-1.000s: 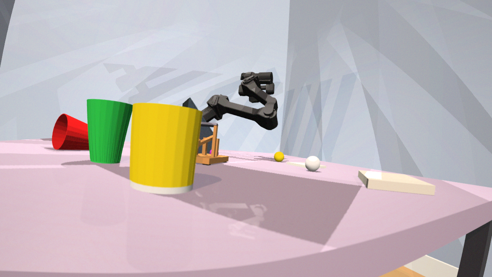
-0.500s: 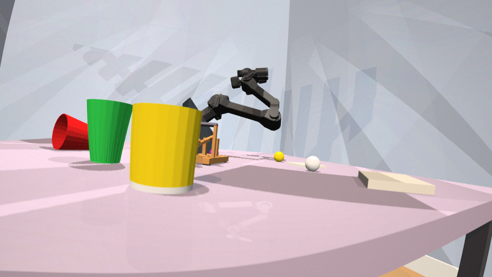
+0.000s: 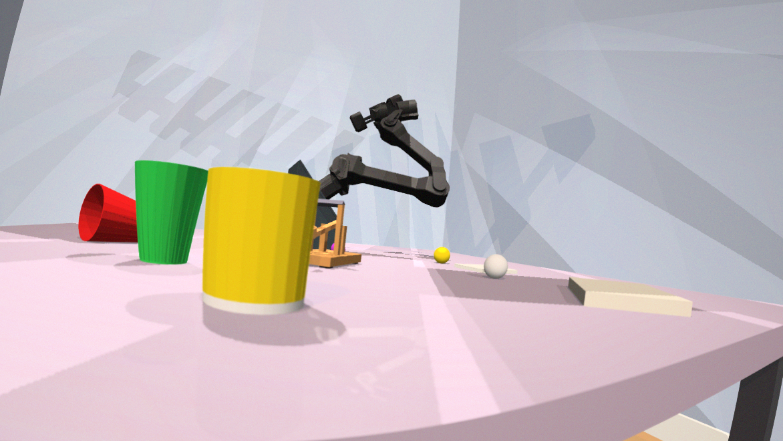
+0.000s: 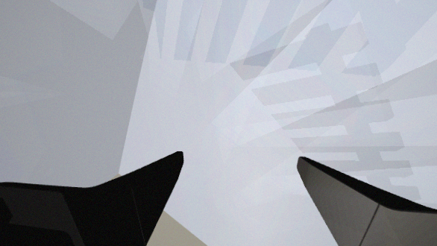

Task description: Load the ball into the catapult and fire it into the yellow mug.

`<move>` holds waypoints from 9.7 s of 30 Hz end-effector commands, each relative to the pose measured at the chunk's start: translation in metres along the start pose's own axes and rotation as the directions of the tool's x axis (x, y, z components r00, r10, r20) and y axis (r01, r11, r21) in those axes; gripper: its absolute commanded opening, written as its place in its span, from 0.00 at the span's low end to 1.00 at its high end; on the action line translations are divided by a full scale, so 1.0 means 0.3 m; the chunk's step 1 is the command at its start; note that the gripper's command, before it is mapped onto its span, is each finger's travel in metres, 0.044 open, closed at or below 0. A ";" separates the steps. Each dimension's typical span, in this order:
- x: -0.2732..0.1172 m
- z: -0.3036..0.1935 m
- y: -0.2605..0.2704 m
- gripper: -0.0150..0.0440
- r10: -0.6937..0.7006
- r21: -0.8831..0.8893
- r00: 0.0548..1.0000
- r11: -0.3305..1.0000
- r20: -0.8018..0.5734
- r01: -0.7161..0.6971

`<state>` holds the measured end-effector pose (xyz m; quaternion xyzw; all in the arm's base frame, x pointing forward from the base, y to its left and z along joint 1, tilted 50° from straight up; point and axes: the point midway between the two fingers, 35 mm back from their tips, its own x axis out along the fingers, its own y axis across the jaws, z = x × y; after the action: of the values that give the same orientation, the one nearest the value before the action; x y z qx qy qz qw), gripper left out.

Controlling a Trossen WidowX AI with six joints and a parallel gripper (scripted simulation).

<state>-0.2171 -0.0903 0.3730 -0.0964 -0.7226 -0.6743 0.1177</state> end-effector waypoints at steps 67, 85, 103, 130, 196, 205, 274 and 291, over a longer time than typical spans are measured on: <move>-1.012 -0.941 -0.436 1.00 -0.623 -0.421 -0.193 0.693 -0.758 -0.586; -1.454 -0.824 -0.545 1.00 -0.726 -0.123 -0.546 0.640 -0.418 -0.758; -1.795 -0.532 -0.634 1.00 -0.757 0.194 -0.648 0.650 0.083 -0.735; -2.043 0.055 -0.664 1.00 -0.550 0.374 -0.315 0.797 0.773 -0.475; -2.147 0.333 -0.825 0.49 -0.541 0.375 -0.306 0.804 0.783 -0.462; -2.099 0.206 -0.742 0.25 -0.543 0.376 -0.307 0.803 0.781 -0.463; -2.293 0.232 -0.893 0.25 -0.538 -0.154 -0.304 0.305 0.786 -0.940; -2.290 0.223 -0.886 0.74 -0.543 -0.145 -0.299 0.309 0.785 -0.940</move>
<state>0.3559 -0.0284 -0.0908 -0.6981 -0.6246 0.2542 -0.2407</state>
